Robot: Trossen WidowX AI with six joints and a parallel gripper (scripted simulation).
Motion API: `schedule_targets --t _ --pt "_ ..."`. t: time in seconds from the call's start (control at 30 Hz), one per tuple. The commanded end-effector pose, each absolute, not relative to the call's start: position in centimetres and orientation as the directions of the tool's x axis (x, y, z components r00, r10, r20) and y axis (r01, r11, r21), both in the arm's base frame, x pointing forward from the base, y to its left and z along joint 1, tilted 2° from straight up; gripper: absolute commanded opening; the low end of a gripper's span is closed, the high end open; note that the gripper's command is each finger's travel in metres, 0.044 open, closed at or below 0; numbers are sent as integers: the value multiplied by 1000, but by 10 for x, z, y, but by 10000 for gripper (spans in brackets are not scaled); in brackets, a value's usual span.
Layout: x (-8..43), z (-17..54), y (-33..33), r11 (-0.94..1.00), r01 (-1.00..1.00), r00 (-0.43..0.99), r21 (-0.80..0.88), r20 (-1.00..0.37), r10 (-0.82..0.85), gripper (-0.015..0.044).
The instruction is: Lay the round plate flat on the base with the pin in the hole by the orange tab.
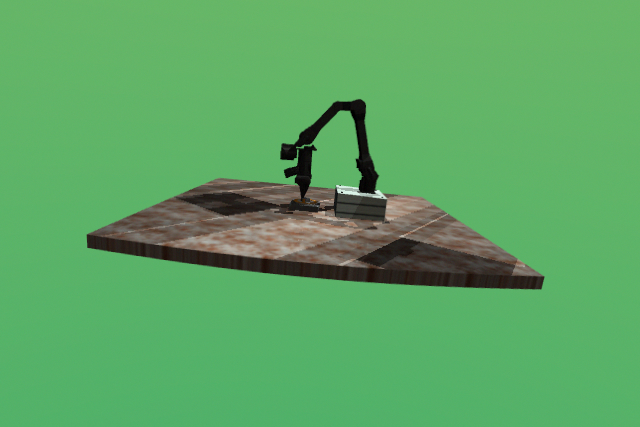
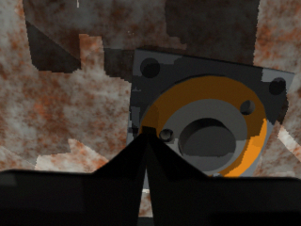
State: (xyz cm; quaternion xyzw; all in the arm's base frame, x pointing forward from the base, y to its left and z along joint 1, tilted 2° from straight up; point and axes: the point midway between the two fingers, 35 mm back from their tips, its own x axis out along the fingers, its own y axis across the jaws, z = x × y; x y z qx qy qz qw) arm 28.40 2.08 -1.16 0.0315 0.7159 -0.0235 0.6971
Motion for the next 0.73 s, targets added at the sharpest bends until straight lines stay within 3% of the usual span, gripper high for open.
schedule_targets --t 0.0,0.7 --pt "288 11 21 996 83 -4 18 -1000 18 0" --pt "283 16 20 997 82 -11 12 -1000 13 0"
